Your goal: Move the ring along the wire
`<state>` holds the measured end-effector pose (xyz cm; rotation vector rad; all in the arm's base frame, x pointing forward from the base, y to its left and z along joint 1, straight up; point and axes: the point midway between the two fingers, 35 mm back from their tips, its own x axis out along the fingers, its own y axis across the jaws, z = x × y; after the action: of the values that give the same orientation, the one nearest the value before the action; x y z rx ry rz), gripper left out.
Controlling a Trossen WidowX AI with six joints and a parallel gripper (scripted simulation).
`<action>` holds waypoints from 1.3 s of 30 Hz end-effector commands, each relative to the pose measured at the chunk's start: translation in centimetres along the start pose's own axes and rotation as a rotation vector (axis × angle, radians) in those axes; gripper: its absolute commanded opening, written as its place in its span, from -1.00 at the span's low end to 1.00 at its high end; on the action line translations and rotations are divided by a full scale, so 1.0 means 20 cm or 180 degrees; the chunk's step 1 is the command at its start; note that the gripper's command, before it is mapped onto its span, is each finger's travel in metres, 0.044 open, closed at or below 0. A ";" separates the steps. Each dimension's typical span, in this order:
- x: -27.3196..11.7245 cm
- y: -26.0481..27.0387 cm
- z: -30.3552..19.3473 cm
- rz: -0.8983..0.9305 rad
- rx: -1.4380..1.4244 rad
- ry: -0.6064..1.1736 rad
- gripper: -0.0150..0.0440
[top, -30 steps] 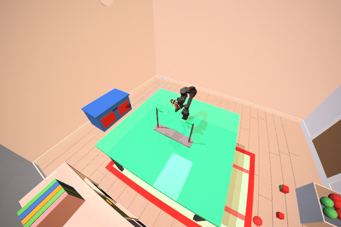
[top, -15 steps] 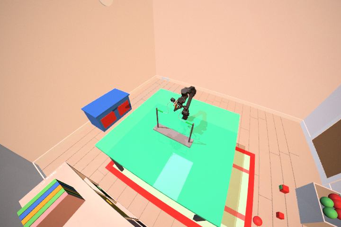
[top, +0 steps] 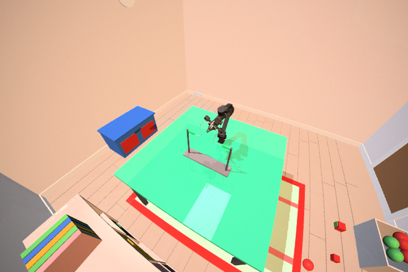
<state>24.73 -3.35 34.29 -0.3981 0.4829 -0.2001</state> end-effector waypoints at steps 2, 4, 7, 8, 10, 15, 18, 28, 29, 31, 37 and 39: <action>0.00 -0.01 -0.01 -0.0112 -0.0199 -0.0014 -1.00; 0.00 -0.02 0.00 -0.0159 -0.0278 -0.0021 -1.00; 0.00 -0.03 0.00 -0.0231 -0.0397 -0.0032 -1.00; 0.00 -0.03 0.00 -0.0254 -0.0436 -0.0035 -1.00; 0.00 -0.04 0.00 -0.0302 -0.0516 -0.0043 -1.00; 0.00 -0.06 0.00 -0.0420 -0.0714 -0.0061 -1.00; 0.00 -0.07 0.00 -0.0491 -0.0833 -0.0072 -1.00; 0.00 -0.10 0.01 -0.0726 -0.1231 -0.0110 -1.00; 0.00 -0.11 0.02 -0.0750 -0.1270 -0.0113 -1.00; -0.01 -0.11 0.02 -0.0797 -0.1350 -0.0121 -1.00; -0.01 -0.13 0.03 -0.0937 -0.1589 -0.0144 -1.00; -0.01 -0.14 0.03 -0.0984 -0.1669 -0.0152 -1.00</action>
<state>24.75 -5.42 35.94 -0.9513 0.4257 -0.3503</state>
